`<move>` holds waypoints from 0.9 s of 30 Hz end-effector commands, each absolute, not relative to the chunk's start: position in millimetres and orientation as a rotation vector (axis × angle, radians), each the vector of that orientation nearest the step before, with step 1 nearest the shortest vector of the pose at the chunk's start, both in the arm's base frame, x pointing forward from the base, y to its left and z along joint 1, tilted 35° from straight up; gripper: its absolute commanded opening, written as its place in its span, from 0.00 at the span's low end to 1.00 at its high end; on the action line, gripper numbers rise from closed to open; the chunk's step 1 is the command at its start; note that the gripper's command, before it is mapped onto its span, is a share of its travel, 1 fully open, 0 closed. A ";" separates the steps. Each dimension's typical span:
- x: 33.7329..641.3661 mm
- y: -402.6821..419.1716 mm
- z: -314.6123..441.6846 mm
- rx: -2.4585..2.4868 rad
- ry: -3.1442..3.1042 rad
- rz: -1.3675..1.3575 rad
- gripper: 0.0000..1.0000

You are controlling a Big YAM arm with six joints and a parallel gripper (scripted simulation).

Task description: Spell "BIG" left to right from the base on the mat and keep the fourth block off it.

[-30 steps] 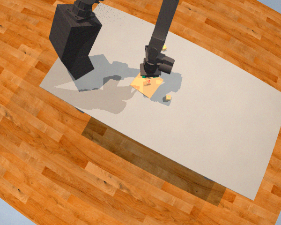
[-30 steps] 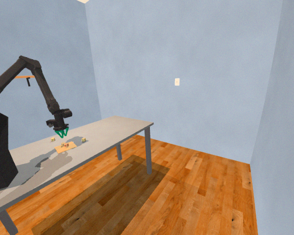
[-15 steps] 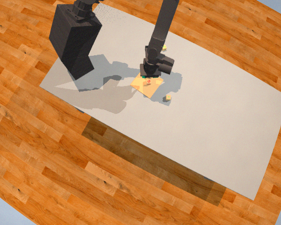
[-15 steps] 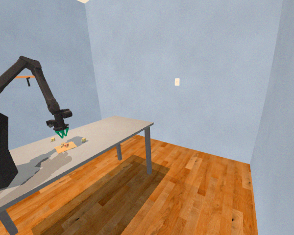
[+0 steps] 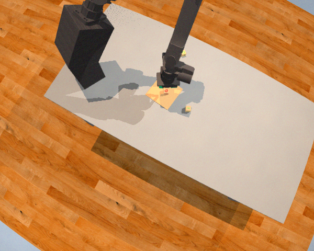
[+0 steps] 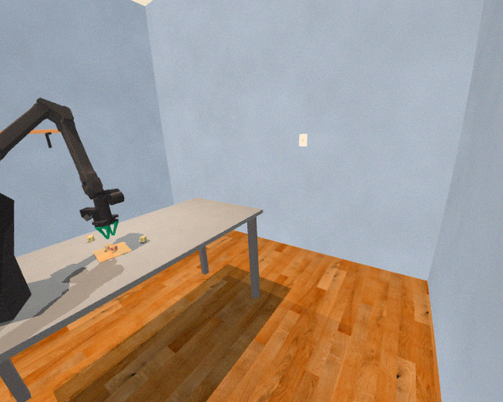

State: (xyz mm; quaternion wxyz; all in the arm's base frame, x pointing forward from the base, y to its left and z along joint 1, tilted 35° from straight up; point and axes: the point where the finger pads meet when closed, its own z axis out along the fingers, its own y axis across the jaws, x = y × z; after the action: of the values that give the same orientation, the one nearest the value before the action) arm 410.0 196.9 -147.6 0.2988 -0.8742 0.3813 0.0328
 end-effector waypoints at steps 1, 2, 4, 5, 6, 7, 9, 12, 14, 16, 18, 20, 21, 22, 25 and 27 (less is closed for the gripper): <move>410.3 203.7 -154.6 -2.321 1.014 0.092 0.39; 410.6 204.5 -156.0 -2.321 1.014 0.092 0.39; 411.7 205.1 -158.6 -2.320 1.017 0.091 0.39; 412.4 205.3 -160.0 -2.319 1.020 0.090 0.39; 412.6 206.4 -161.4 -2.319 1.019 0.091 0.39; 412.2 208.5 -162.7 -2.321 1.016 0.092 0.39; 412.2 209.9 -164.0 -2.321 1.014 0.093 0.39; 414.1 209.0 -166.7 -2.318 1.022 0.090 0.39; 413.3 213.3 -169.2 -2.321 1.014 0.093 0.39; 413.8 214.9 -171.5 -2.321 1.014 0.093 0.39; 414.2 216.3 -173.7 -2.321 1.014 0.093 0.39; 416.3 214.5 -175.6 -2.317 1.023 0.090 0.39; 417.1 213.8 -176.5 -2.315 1.027 0.089 0.39; 416.5 214.7 -177.5 -2.317 1.026 0.090 0.39; 414.5 219.8 -179.6 -2.322 1.016 0.096 0.39; 414.5 219.8 -179.6 -2.322 1.016 0.096 0.39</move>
State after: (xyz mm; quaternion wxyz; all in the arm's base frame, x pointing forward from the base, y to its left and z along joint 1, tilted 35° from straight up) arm 415.3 215.2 -176.6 0.2977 -0.8742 0.3821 0.0349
